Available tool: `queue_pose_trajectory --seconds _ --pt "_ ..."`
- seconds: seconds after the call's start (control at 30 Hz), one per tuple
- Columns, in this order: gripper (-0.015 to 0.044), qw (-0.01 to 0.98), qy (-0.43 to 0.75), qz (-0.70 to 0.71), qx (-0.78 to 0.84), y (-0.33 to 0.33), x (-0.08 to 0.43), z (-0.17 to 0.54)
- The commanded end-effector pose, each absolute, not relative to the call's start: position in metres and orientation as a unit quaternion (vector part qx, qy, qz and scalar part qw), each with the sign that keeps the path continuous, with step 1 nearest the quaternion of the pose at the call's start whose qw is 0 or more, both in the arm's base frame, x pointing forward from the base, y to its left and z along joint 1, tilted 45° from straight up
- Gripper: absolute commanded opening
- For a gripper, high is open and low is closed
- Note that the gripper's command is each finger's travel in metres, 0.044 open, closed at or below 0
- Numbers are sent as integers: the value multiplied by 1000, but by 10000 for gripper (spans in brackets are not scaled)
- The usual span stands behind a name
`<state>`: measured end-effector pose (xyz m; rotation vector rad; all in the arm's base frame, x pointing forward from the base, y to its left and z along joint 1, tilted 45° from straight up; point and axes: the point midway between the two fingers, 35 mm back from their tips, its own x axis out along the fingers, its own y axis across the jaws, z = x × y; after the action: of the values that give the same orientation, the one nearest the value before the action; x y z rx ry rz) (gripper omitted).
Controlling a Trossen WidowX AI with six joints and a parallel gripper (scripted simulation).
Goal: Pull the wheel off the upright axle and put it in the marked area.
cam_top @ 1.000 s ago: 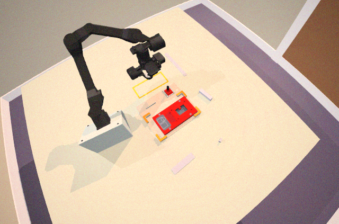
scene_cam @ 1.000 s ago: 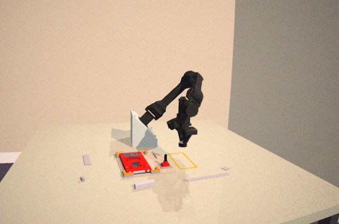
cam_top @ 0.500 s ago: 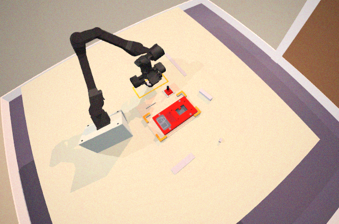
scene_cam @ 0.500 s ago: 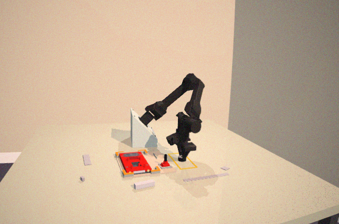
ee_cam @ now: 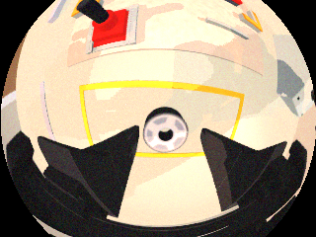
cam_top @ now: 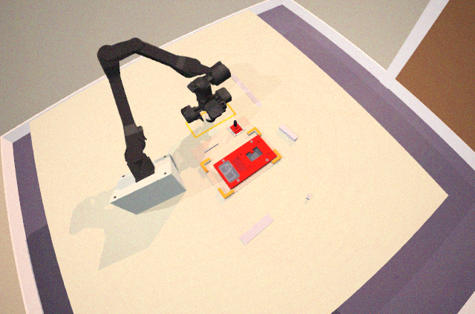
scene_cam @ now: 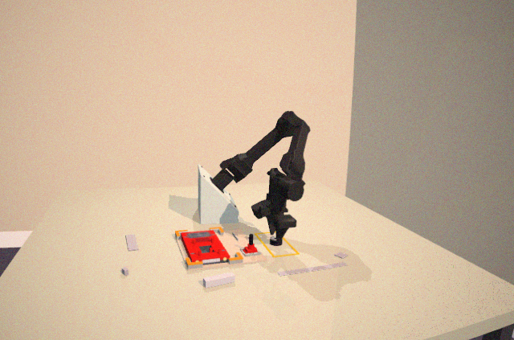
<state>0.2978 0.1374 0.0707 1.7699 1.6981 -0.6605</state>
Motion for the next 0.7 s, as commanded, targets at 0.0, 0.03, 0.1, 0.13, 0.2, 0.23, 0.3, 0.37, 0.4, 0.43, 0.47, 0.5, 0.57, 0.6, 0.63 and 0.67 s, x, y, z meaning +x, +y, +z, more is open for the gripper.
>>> queue_pose_trajectory --seconds 0.0,0.03,0.1,0.13,0.2,0.23,0.3,0.37,0.4,0.43,0.47,0.5,0.57,0.6,0.63,0.67 --pt "300 301 633 -243 671 118 301 91" --pt "300 300 633 -244 671 111 300 99" --pt "300 300 632 -244 671 102 298 108" --pt "300 300 632 -244 671 101 297 110" --pt "326 299 630 -250 672 103 296 101" --pt "353 300 630 -251 671 97 291 101" --pt "405 302 630 -252 670 76 270 102" --pt "440 302 631 -252 669 57 245 104" --pt "440 301 631 -251 669 50 232 105" --pt "440 300 632 -249 670 45 222 106" --pt "440 299 633 -248 670 43 215 106" --pt "440 299 633 -247 670 42 213 106" --pt "440 299 633 -247 670 42 213 106" --pt "440 299 633 -247 670 42 213 106" --pt "440 299 633 -247 670 42 213 106" --pt "440 299 633 -247 670 42 213 106"
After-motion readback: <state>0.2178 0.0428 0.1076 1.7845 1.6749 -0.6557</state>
